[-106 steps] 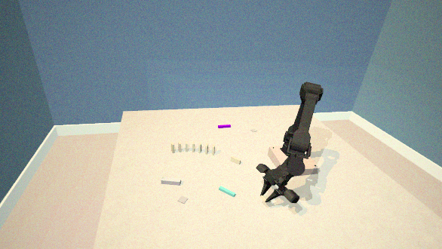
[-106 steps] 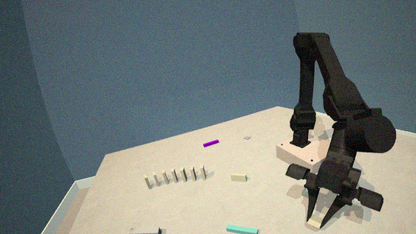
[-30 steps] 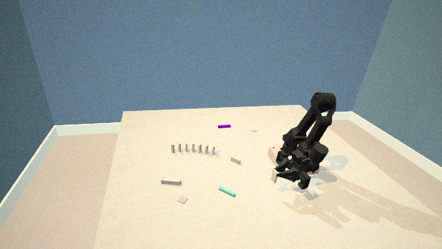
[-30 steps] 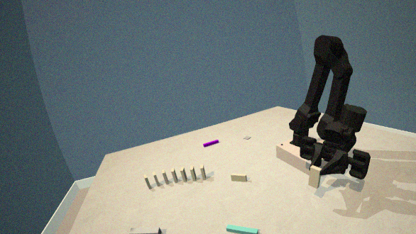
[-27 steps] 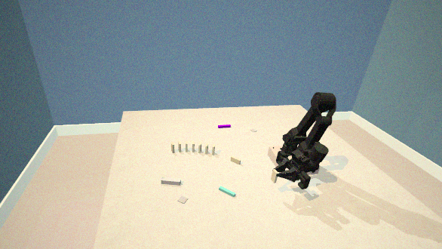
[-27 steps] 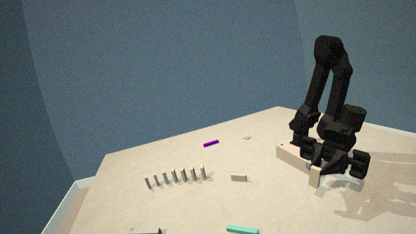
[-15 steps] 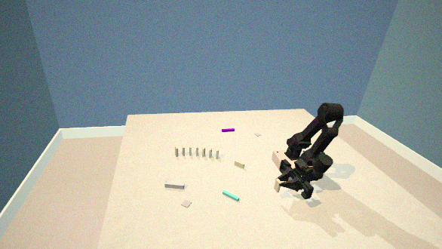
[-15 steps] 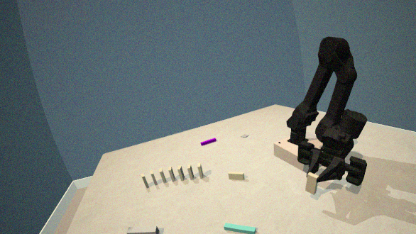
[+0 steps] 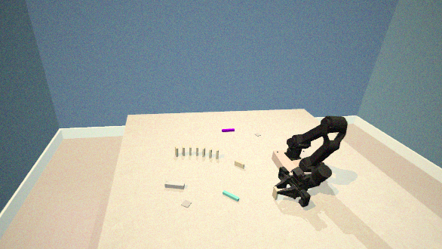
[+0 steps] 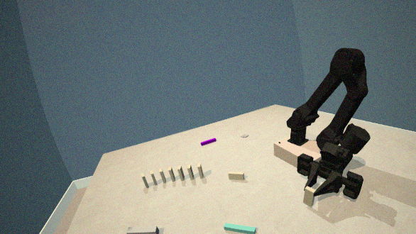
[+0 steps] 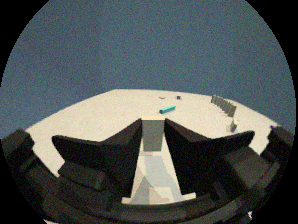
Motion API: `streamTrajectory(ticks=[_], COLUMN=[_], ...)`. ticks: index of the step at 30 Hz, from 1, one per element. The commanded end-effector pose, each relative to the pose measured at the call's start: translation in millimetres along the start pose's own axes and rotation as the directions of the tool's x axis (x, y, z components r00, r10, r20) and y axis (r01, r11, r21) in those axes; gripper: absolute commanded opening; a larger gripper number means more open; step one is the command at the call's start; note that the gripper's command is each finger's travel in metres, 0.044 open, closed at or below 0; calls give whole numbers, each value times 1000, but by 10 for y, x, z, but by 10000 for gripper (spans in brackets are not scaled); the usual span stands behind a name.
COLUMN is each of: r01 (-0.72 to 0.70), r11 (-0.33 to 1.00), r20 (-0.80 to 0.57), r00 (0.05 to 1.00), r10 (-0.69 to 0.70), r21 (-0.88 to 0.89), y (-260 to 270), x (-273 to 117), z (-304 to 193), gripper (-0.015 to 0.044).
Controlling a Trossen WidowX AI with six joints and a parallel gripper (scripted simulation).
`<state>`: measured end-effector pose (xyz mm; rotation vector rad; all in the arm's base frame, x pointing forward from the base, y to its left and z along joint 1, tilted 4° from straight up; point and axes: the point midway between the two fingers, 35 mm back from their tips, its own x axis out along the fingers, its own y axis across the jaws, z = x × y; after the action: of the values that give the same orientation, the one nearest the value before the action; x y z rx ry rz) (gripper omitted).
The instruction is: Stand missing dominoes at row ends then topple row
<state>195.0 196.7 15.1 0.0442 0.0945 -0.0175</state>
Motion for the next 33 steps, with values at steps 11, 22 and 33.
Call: streamTrajectory(ticks=[11, 22, 33], r01=[11, 11, 7], r11=[1000, 1000, 1000], r20=[2, 2, 0], r00=[1000, 1000, 1000], r10=[-11, -11, -7], r21=[8, 8, 5], y=[-10, -10, 6], x=[4, 4, -12], z=[-65, -65, 350], gripper=[133, 422, 440])
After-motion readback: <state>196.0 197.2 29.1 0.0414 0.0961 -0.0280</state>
